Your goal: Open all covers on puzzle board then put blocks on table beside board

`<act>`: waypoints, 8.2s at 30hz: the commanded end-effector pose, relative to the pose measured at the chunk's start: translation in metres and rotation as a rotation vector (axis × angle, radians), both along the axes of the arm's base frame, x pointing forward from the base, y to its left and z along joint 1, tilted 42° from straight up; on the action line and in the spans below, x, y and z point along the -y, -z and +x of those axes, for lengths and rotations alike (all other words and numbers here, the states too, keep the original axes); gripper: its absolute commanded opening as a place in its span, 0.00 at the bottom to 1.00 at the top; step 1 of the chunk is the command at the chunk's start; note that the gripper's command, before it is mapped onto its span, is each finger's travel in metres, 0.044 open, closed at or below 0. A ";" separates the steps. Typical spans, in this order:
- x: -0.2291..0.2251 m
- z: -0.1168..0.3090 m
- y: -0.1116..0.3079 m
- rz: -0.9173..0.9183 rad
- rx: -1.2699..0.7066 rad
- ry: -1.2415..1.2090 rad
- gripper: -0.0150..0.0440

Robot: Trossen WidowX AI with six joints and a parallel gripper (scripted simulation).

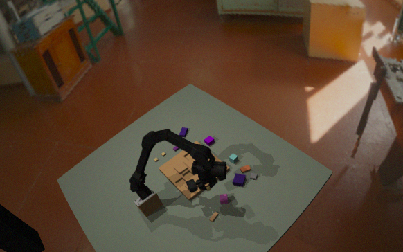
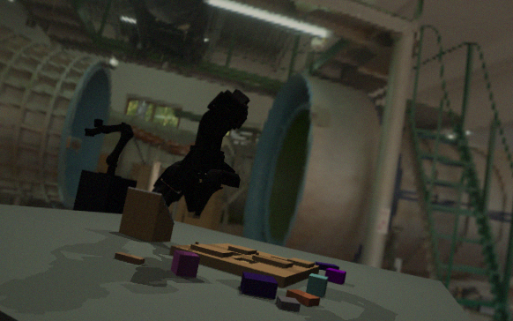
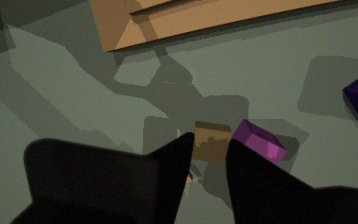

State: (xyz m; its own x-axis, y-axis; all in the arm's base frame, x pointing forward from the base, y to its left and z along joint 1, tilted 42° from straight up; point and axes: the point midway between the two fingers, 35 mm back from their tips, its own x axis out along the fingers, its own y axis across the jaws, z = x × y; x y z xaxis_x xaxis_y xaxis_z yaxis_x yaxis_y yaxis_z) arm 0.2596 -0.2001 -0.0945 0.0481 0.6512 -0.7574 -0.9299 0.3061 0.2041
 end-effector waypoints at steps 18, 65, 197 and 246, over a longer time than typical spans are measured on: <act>-0.013 -0.001 0.026 -0.003 0.002 -0.009 0.39; -0.066 0.001 0.083 0.002 0.004 -0.009 0.39; -0.172 0.087 -0.027 0.012 0.043 -0.051 0.25; -0.146 0.087 -0.052 0.009 0.037 -0.045 0.50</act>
State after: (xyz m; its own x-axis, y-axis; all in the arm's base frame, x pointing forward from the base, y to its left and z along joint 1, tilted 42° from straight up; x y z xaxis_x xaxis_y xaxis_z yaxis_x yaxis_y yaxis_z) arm 0.3449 -0.0409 -0.0541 0.0384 0.6680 -0.7432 -0.9488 0.2578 0.1828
